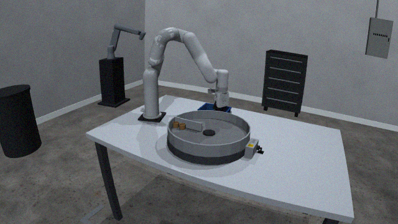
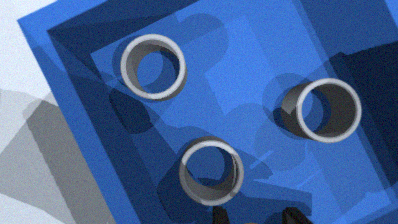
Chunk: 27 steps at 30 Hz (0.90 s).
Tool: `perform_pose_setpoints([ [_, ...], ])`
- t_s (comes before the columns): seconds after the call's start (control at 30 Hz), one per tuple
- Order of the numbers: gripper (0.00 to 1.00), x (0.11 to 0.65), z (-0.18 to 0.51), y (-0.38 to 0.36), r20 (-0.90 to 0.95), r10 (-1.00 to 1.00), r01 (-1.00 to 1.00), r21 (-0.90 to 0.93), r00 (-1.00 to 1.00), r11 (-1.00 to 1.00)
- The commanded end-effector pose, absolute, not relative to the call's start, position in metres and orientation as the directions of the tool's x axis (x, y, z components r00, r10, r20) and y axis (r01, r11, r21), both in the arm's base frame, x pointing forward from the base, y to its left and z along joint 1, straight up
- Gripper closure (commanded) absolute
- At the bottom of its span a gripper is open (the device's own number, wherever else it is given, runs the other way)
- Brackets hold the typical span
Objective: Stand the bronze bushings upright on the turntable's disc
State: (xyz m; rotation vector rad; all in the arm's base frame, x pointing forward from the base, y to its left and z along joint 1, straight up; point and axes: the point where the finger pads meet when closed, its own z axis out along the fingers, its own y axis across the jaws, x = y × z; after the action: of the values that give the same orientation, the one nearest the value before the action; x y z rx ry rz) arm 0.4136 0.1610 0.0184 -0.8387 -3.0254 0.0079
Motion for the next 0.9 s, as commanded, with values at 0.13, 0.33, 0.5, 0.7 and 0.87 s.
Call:
perform_pose_setpoints([
  [0.13,1.0,0.415,0.02,0.162,-0.002,0.515,0.515,-0.002,-0.857,0.857],
  [0.33,1.0,0.415,0.026,0.162,-0.002,0.515,0.515,-0.002,-0.857,0.857],
  [0.5,1.0,0.415,0.033,0.162,-0.002,0.515,0.515,-0.002,-0.857,0.857],
  [0.7,1.0,0.415,0.056,0.162,-0.002,0.515,0.515,-0.002,-0.857,0.857],
  [0.87,1.0,0.415,0.079,0.162,-0.002,0.515,0.515,-0.002,-0.857,0.857],
])
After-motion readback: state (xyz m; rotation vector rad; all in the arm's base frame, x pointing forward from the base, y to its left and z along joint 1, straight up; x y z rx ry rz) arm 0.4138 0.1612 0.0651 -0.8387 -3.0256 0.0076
